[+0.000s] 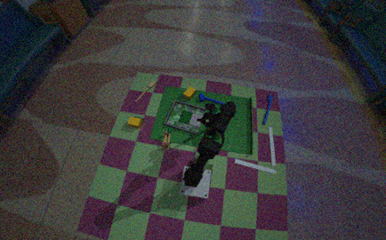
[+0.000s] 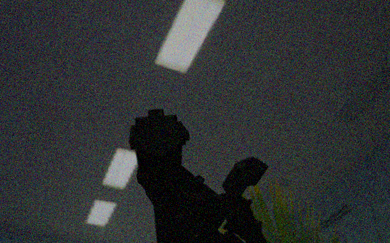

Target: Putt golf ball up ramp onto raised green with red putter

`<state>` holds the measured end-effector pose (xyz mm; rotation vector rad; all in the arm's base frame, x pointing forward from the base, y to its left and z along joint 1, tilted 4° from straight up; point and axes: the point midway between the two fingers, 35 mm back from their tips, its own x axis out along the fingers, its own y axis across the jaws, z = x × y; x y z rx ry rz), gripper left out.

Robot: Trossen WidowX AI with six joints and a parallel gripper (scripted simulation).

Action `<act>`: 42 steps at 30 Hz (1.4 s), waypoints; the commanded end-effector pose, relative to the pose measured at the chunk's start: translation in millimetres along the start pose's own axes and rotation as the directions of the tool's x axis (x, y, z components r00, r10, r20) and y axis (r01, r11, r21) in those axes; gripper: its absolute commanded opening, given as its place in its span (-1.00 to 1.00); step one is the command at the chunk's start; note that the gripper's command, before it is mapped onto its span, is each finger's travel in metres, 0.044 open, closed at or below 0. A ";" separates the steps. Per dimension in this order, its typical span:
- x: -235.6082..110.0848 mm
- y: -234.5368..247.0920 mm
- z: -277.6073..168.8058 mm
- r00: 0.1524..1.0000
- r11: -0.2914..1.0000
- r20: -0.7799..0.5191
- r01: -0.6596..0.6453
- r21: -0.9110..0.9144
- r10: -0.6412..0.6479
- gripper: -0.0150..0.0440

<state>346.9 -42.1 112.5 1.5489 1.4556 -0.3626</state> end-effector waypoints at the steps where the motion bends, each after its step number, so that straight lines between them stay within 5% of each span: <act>1: 14.7 4.2 -20.0 1.000 1.000 -0.009 -0.016 0.002 0.016 -0.49; 14: -5.1 38.6 -77.3 1.000 1.000 -0.012 -0.018 0.002 0.018 -0.49; 42: 0.3 34.0 -70.6 1.000 1.000 -0.017 -0.011 -0.001 0.011 -0.49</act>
